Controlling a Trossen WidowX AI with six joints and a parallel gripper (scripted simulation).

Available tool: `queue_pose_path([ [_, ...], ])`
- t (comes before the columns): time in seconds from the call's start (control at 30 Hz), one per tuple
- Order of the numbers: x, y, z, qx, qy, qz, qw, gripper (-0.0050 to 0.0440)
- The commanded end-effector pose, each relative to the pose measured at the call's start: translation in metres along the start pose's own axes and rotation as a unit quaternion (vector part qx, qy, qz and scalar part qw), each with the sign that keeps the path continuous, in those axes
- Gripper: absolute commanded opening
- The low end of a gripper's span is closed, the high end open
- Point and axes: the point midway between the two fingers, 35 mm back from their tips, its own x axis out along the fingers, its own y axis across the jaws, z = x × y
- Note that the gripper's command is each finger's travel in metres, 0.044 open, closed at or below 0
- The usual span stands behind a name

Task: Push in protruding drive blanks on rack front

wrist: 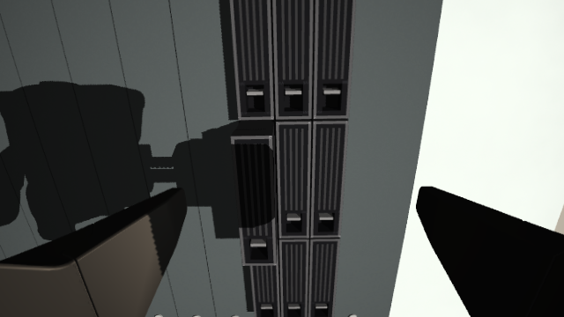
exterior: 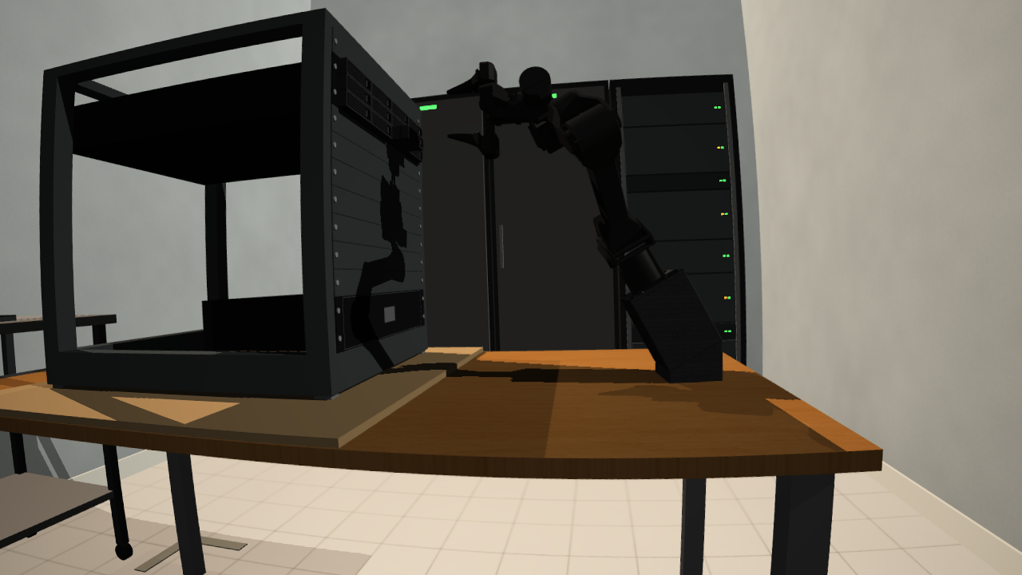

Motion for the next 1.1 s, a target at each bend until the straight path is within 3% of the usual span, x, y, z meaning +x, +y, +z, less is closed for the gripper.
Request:
queue_pose_path([
  [0.0,-0.0004,0.0002,0.0005,-0.004,0.0,0.0,1.0,0.044],
  [0.6,-0.0004,0.0002,0.0005,-0.004,0.0,0.0,1.0,0.044],
  [0.63,-0.0004,0.0002,0.0005,-0.004,0.0,0.0,1.0,-0.005],
  [1.07,-0.0004,0.0002,0.0005,-0.004,0.0,0.0,1.0,-0.005],
])
